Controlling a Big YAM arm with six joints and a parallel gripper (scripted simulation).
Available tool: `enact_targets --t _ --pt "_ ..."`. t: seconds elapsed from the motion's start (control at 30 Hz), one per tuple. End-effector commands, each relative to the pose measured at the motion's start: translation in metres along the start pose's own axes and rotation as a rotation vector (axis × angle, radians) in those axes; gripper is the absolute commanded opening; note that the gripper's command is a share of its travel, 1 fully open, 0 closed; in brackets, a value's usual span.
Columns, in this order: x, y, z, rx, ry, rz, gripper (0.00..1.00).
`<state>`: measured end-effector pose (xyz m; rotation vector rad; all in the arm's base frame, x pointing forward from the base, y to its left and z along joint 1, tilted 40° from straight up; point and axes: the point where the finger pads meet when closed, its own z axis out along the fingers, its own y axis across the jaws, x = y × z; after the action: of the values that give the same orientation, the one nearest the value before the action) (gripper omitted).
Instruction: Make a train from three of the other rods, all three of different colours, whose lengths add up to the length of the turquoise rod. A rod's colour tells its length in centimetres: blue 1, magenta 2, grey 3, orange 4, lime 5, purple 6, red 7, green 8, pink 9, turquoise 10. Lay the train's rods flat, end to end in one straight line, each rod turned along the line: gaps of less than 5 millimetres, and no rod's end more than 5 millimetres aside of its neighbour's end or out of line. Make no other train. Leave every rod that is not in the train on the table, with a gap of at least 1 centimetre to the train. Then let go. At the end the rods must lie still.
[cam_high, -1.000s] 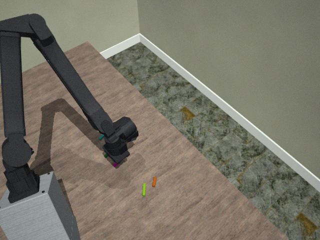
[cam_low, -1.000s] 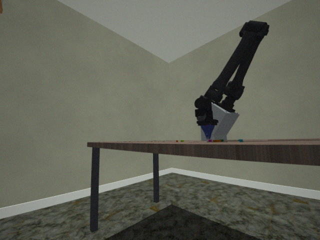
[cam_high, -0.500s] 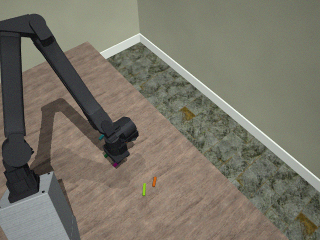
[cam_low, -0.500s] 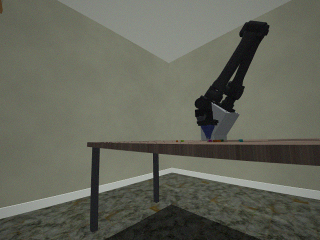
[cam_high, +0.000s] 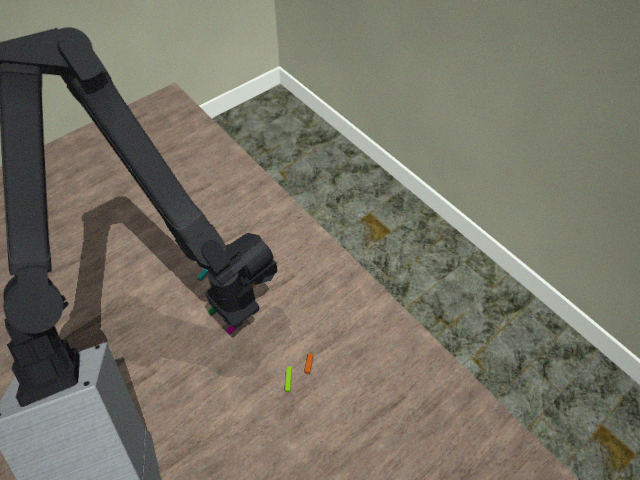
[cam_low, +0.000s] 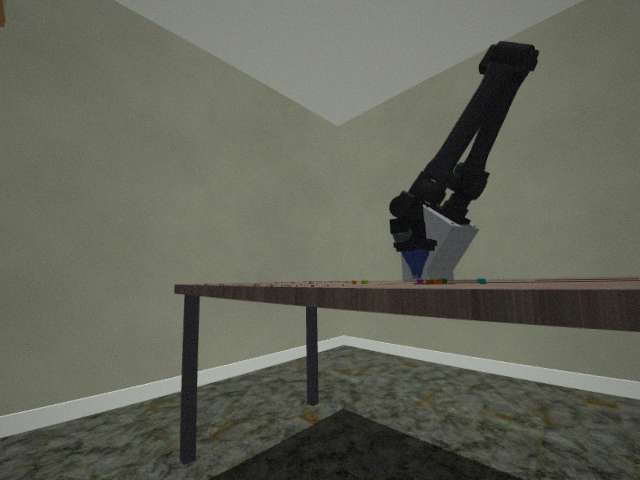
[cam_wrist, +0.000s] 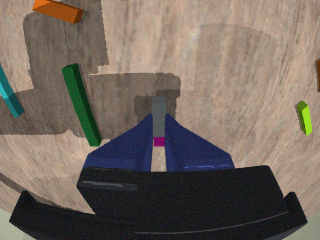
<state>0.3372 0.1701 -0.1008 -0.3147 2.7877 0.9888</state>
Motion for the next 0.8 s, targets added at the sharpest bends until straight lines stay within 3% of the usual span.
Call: enact_targets --t 0.0,0.77 --pt "-0.0025 0.0041 0.0019 -0.001 -0.004 -0.003 0.04" --pt "-0.0023 -0.0004 0.002 0.001 -0.001 0.001 0.04"
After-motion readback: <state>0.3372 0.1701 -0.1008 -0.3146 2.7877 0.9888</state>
